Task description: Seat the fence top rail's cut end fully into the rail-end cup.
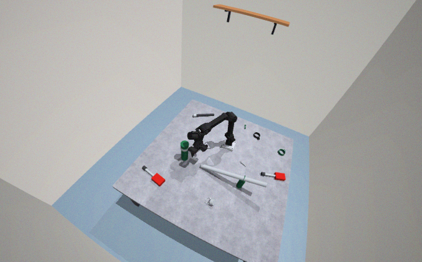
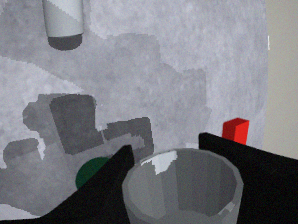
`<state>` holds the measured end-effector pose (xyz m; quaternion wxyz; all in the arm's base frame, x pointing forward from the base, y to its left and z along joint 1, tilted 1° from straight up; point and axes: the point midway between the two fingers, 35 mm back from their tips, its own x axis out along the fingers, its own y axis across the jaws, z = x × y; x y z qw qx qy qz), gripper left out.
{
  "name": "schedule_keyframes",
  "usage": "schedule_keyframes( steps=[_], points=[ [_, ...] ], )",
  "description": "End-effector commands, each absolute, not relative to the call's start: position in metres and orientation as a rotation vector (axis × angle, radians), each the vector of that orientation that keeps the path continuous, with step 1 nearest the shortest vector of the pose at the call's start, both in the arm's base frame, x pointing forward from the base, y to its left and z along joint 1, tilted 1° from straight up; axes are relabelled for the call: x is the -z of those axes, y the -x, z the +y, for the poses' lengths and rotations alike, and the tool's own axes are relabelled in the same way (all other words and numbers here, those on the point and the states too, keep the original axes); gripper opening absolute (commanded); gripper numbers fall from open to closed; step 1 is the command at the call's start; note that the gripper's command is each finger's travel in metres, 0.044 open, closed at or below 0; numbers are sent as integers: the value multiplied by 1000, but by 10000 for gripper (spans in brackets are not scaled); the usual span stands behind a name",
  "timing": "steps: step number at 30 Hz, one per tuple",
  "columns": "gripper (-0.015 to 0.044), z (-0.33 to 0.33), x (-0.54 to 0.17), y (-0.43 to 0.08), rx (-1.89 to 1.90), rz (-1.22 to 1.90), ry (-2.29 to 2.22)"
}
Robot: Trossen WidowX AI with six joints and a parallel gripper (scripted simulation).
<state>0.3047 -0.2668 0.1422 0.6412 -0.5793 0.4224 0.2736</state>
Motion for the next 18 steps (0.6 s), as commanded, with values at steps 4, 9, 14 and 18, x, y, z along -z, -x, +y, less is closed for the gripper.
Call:
schedule_keyframes(
  steps=[4,9,14,18],
  points=[
    [0,-267,-142,-305,-624,963,1321],
    [26,-267,-142,-305,-624,963,1321],
    [157,-267,-142,-305,-624,963,1321],
    [263,-266,-143,-305,-624,963,1321]
  ],
)
